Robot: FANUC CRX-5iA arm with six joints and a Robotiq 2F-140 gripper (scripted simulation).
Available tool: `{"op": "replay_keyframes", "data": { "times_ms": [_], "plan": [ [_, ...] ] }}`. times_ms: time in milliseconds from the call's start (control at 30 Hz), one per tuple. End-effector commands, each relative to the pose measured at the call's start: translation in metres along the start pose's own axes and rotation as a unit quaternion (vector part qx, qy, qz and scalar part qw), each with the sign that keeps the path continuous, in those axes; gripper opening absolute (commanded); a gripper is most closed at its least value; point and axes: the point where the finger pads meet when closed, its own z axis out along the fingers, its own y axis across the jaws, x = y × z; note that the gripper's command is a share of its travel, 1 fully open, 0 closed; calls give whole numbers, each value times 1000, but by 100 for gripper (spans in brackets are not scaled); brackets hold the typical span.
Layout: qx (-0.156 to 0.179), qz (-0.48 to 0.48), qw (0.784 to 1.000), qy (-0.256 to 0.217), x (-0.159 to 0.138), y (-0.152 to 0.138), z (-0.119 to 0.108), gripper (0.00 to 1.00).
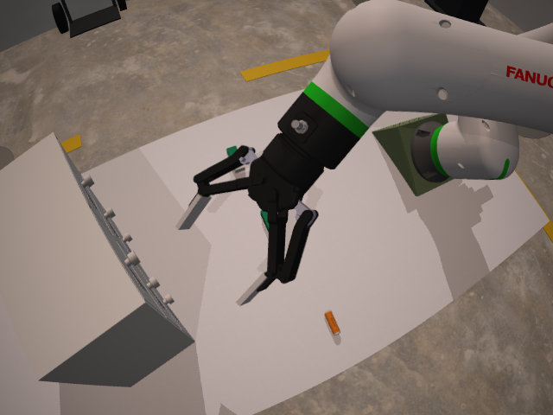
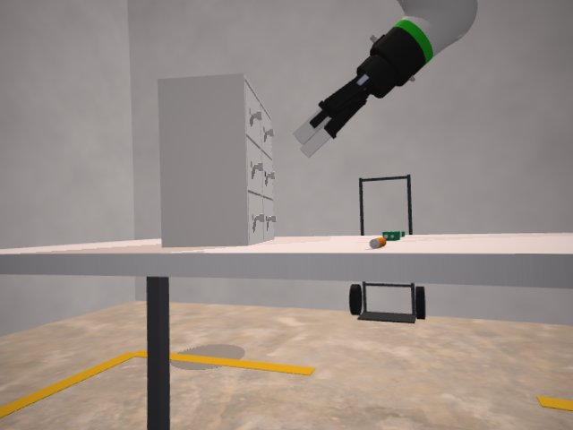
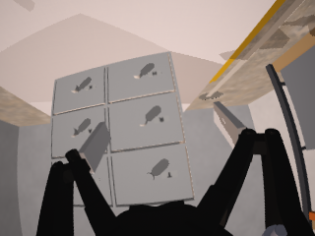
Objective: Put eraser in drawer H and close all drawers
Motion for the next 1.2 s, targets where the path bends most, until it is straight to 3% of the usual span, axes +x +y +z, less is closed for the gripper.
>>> {"op": "replay_keyframes", "data": {
  "times_ms": [0,300,367,633,867,1167],
  "plan": [
    [-1,4,997,83,0,2,-15,100],
    [-1,4,968,252,-3,2,-55,100],
    [-1,4,968,252,-3,2,-55,100],
    [-2,3,934,356,-5,2,-81,100],
    [-2,3,915,404,-5,2,-93,100],
    [-2,3,908,418,-6,2,-97,100]
  ]
}}
